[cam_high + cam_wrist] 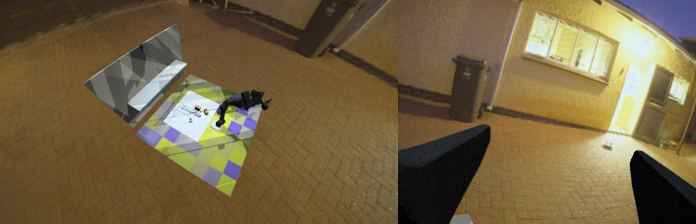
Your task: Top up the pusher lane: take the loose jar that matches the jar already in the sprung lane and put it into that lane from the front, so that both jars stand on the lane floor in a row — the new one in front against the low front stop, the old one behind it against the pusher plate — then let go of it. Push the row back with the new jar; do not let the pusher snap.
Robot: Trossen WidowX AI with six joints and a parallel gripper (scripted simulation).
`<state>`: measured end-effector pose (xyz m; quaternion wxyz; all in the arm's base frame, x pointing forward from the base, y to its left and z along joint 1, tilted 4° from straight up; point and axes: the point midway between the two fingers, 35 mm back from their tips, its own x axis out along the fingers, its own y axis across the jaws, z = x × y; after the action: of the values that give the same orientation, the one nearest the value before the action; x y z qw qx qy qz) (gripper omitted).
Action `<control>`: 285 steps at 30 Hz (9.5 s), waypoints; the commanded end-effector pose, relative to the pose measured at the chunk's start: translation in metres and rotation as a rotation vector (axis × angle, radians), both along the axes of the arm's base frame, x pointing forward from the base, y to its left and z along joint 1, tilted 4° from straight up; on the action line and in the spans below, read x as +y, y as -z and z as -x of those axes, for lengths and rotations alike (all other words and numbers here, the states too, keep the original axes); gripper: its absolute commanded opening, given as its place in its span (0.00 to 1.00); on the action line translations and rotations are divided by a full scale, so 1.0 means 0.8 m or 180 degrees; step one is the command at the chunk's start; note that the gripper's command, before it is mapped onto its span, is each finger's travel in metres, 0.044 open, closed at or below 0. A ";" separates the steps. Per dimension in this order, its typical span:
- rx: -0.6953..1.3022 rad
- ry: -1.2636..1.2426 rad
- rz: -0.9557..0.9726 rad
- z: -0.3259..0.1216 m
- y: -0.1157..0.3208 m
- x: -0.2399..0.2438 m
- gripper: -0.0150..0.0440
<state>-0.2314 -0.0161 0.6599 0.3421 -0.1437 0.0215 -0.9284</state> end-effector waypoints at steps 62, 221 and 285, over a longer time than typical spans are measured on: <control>-0.1770 0.7706 0.4690 -0.627 0.473 0.403 1.00; -0.2232 0.6579 0.9868 -0.657 0.743 -0.033 0.25; -0.2229 0.6593 0.9863 -0.693 0.744 -0.039 0.25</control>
<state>0.3149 -0.0457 0.0638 0.6891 0.0475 0.7191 -0.0765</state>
